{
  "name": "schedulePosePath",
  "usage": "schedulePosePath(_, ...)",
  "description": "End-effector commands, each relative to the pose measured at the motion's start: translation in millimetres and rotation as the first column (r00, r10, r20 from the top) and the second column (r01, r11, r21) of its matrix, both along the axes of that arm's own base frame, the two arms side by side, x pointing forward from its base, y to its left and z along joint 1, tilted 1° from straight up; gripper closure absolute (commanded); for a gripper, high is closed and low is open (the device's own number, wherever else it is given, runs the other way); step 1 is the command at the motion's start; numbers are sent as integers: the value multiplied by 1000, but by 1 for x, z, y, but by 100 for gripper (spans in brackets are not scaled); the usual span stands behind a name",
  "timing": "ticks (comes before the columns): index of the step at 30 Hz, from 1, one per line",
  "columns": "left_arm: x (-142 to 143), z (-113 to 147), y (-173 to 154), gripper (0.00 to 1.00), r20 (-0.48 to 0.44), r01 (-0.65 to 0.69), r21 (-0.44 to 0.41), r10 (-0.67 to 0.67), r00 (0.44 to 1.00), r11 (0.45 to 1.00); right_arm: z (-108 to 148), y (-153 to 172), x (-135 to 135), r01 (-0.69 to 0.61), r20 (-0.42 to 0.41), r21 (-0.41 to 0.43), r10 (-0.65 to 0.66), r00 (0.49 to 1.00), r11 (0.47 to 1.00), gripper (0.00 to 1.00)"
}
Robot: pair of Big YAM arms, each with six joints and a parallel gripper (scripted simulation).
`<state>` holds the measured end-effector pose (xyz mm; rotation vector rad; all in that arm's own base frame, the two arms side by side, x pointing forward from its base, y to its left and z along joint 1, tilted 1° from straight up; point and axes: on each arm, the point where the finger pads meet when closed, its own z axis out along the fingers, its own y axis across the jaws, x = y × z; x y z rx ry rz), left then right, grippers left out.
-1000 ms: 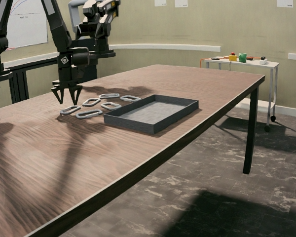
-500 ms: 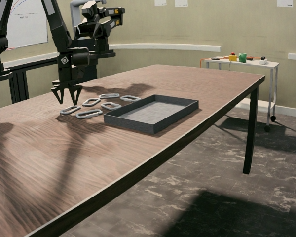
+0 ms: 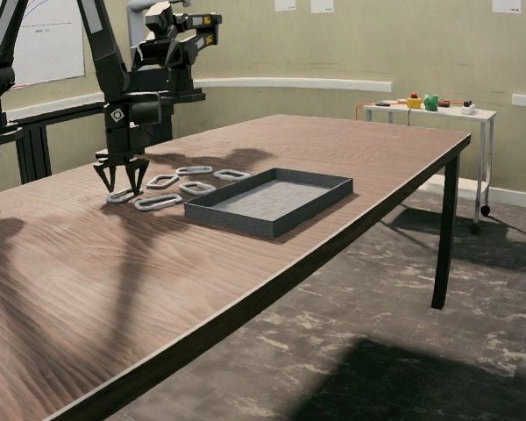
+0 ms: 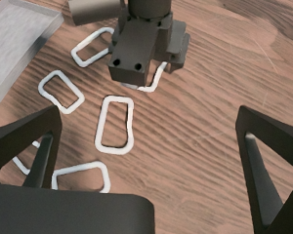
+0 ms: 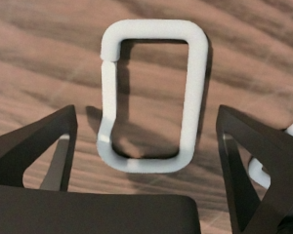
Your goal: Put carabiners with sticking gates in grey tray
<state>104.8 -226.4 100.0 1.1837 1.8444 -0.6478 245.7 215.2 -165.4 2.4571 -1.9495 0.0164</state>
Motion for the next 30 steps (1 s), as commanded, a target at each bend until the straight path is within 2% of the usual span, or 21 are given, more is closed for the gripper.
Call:
schedulePosePath(1, 0, 9, -3, 0, 4, 1, -11, -1, 1000, 1000, -6, 5, 10, -4, 12, 11, 4, 1000, 1000, 21)
schedulePosePath(3, 0, 9, -3, 0, 4, 1, -11, -1, 1000, 1000, -7, 5, 9, -4, 11, 10, 4, 1000, 1000, 44)
schedulePosePath(4, 0, 9, -3, 0, 4, 1, -11, -1, 1000, 1000, 0, 4, 8, -4, 14, 13, 4, 1000, 1000, 55)
schedulePosePath(14, 0, 9, -3, 0, 4, 1, -11, -1, 1000, 1000, -1, 4, 7, -3, 17, 16, 3, 1000, 1000, 56)
schedulePosePath(17, 0, 9, -3, 0, 4, 1, -11, -1, 1000, 1000, -1, 4, 7, -3, 15, 14, 3, 1000, 1000, 22)
schedulePosePath(18, 0, 9, -3, 0, 4, 1, -11, -1, 1000, 1000, -1, 4, 7, -3, 15, 14, 3, 1000, 1000, 17)
schedulePosePath(27, 0, 9, -3, 0, 4, 1, -11, -1, 1000, 1000, -2, 4, 5, -1, 10, 10, 1, 1000, 1000, 17)
schedulePosePath(28, 0, 9, -3, 0, 4, 1, -11, -1, 1000, 1000, 4, 9, 13, 22, 27, 26, -23, 999, 999, 6)
schedulePosePath(29, 0, 9, -3, 0, 4, 1, -11, -1, 1000, 1000, 8, 11, 16, 48, 25, 32, -48, 999, 998, 0)
schedulePosePath(30, 0, 9, -3, 0, 4, 1, -11, -1, 1000, 1000, 12, 14, 20, 73, 29, 43, -74, 997, 996, 0)
